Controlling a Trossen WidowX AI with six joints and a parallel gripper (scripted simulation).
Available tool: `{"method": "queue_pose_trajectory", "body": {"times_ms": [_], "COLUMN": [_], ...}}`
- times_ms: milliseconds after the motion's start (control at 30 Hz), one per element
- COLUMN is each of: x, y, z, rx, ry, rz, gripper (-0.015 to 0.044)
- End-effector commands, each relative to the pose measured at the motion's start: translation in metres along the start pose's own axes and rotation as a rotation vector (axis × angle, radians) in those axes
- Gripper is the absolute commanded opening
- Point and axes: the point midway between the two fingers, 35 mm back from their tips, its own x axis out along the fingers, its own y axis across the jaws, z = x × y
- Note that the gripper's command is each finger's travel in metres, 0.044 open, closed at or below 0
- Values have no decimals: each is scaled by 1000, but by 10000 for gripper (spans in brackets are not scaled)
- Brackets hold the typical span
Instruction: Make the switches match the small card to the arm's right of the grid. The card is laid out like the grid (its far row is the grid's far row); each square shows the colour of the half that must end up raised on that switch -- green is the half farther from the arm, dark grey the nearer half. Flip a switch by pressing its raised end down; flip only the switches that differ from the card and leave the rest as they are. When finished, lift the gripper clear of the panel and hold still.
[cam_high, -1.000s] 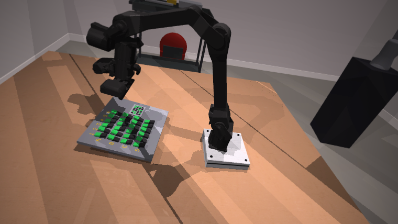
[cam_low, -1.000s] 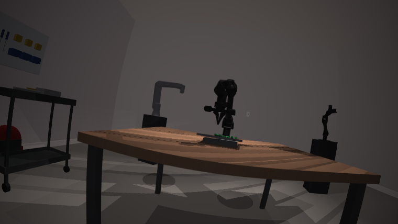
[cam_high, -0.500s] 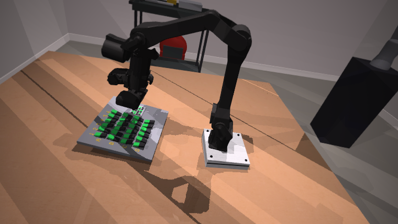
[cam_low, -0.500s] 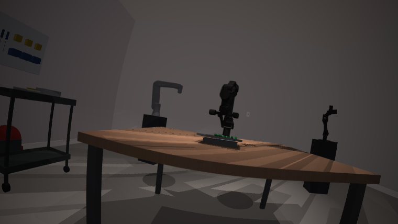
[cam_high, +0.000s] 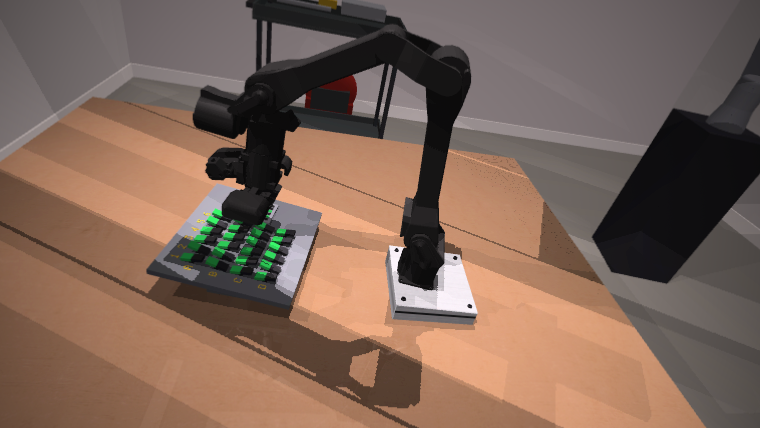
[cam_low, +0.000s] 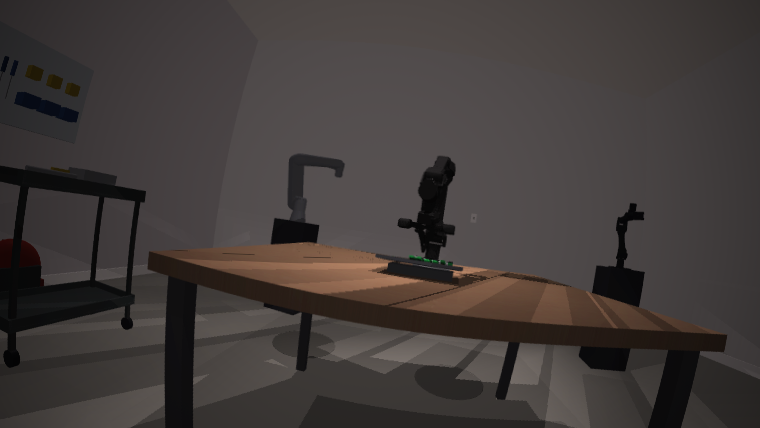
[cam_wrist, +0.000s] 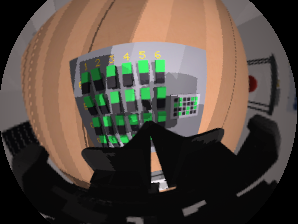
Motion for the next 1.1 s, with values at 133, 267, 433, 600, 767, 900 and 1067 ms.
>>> {"method": "queue_pose_trajectory", "body": {"times_ms": [133,267,433,600,767,900,1067], "x": [11,17,17,17,17,17,17], "y": [0,0,0,0,0,0,0], "z": [-1,-1,-1,-1,-1,-1,-1], "rx": [4,4,4,4,4,4,4], "ry": [5,5,5,5,5,5,5], "rz": [-2,-2,-2,-2,-2,-2,-2], "gripper": [0,0,0,0,0,0,0]}}
